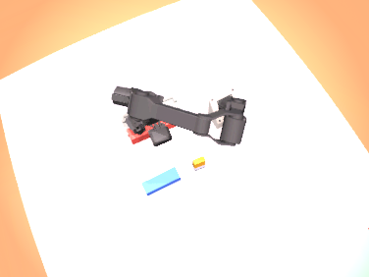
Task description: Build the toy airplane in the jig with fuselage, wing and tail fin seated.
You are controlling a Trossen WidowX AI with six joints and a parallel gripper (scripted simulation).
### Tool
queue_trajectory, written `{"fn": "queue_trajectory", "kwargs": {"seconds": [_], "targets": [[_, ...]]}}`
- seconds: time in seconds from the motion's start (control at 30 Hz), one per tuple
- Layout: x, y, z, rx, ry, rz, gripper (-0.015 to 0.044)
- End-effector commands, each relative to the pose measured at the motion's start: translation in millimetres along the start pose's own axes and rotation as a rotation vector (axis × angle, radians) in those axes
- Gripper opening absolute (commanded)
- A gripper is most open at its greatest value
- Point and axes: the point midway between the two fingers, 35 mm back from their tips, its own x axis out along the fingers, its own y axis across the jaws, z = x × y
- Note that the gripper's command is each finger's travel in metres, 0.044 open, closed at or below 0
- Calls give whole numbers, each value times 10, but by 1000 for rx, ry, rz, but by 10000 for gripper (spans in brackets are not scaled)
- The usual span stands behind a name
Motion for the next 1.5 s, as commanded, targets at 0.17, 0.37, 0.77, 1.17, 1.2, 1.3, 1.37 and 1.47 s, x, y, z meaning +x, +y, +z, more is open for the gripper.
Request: {"fn": "queue_trajectory", "kwargs": {"seconds": [0.17,0.37,0.77,1.17,1.2,1.3,1.37,1.47], "targets": [[105,-274,-4,2,-3,-1,0],[189,-451,-14,3,-4,0,0],[373,-794,-64,5,-7,2,0],[550,-1075,-139,6,-9,5,0],[548,-1074,-137,6,-9,5,26],[547,-1074,-136,6,-9,5,105],[549,-1074,-137,6,-9,5,157],[551,-1074,-138,6,-9,5,195]]}}
